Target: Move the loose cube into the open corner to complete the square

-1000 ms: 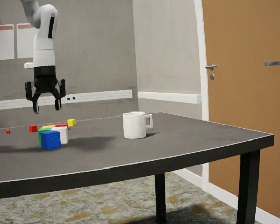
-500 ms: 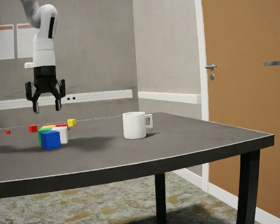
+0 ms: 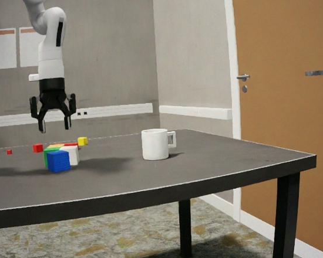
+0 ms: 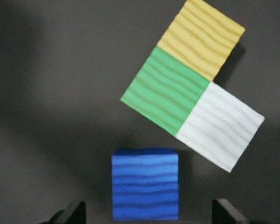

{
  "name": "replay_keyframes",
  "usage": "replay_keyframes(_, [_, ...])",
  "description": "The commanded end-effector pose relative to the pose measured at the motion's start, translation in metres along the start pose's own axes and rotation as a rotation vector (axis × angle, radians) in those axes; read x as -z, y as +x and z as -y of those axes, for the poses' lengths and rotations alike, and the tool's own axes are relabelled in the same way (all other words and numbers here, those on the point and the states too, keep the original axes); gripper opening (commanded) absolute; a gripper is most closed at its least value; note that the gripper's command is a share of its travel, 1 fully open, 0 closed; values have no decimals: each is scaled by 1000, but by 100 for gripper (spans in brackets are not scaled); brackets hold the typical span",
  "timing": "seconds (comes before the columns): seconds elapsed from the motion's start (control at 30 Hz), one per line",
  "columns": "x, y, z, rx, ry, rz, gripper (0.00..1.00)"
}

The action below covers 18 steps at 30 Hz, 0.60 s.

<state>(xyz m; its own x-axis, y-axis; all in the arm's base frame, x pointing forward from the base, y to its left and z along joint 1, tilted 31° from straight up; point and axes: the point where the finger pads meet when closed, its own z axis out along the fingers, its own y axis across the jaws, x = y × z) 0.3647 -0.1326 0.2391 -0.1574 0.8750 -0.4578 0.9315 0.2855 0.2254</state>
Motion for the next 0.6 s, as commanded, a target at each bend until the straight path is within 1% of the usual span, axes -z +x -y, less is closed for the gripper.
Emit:
replay_keyframes(0.0, [-4, 0, 1, 1, 5, 0, 83])
replay_keyframes(0.1, [-6, 1, 1, 1, 5, 0, 83])
replay_keyframes(0.57, [-26, 1, 1, 1, 5, 0, 83])
